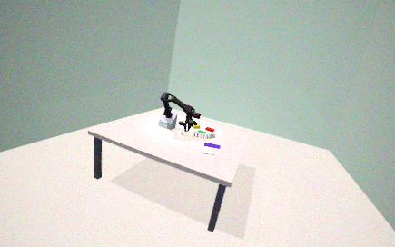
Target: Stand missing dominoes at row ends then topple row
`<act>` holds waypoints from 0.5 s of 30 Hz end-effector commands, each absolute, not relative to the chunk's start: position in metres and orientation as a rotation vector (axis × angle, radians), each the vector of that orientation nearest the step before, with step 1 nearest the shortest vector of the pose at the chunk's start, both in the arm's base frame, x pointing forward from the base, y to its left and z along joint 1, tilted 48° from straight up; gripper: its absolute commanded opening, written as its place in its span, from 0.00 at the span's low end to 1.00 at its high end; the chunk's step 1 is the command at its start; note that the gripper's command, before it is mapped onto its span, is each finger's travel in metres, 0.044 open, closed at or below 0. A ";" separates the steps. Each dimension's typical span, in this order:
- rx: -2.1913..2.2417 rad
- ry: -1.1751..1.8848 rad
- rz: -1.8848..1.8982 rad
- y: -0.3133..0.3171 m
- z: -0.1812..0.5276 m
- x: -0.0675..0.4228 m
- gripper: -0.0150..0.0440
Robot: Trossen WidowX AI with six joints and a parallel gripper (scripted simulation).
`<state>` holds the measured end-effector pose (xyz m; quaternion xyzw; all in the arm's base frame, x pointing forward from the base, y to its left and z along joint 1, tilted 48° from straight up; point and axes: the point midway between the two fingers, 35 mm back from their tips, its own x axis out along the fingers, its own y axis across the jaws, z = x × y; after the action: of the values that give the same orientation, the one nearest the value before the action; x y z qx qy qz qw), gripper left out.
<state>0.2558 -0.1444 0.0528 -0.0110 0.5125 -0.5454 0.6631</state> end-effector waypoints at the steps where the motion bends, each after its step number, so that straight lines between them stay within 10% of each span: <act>1: -0.015 1.141 -1.235 -0.099 0.105 0.263 0.44; 15: -0.007 1.136 -1.241 -0.074 0.131 0.266 0.44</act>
<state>0.2669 -0.0785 0.1242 -0.0085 0.5044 -0.5466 0.6684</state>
